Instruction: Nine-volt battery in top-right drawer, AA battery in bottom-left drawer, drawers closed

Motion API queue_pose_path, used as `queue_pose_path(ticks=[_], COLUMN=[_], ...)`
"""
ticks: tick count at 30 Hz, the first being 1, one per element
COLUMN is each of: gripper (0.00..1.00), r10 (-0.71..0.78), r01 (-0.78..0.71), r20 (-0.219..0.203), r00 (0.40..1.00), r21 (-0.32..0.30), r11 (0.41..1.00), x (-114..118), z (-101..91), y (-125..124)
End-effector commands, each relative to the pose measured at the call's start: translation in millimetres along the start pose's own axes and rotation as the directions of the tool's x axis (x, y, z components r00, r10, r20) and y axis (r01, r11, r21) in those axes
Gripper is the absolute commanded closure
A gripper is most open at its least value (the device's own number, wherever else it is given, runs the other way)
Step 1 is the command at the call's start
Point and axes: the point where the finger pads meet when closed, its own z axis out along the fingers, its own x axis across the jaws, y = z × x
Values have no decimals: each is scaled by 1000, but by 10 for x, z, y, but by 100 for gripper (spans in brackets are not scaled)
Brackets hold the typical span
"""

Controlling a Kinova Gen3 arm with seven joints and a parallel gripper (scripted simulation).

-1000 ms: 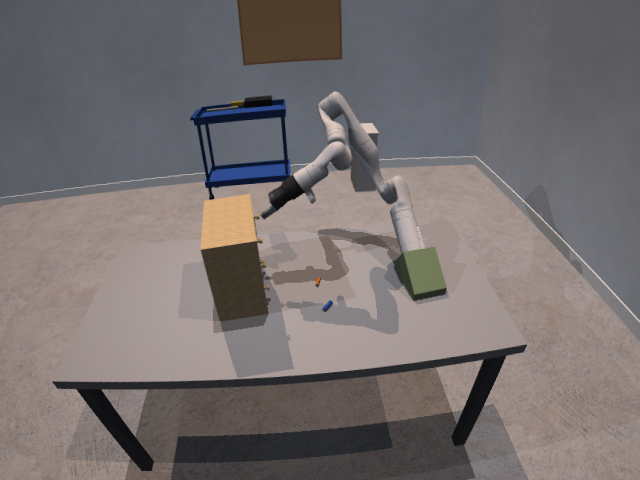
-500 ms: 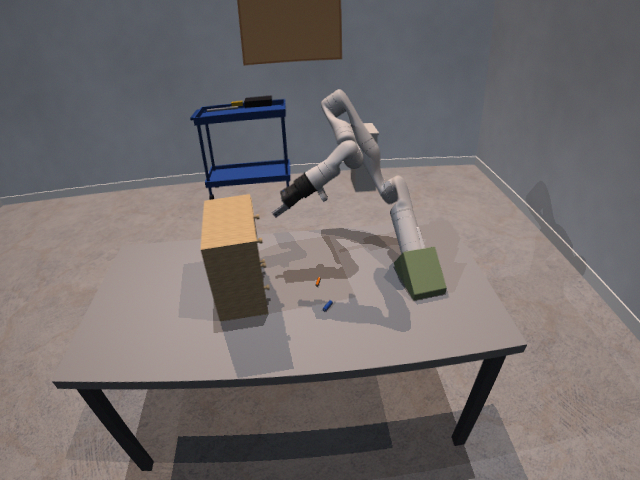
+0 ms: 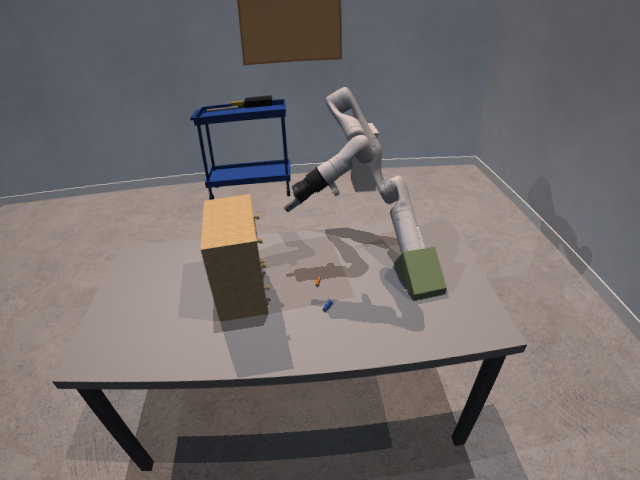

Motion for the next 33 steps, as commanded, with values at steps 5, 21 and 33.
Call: queue_pose_path(ticks=[5,21,33], gripper=[100,100,100], r10=[0,0,0], r01=[0,0,1], r20=[-7,2,-3], r00=[1000,1000,1000], r21=[-15,64,254], r11=[1000,998,967], x=[22,4,12], z=[-93,-162,-375], y=[45,77,171])
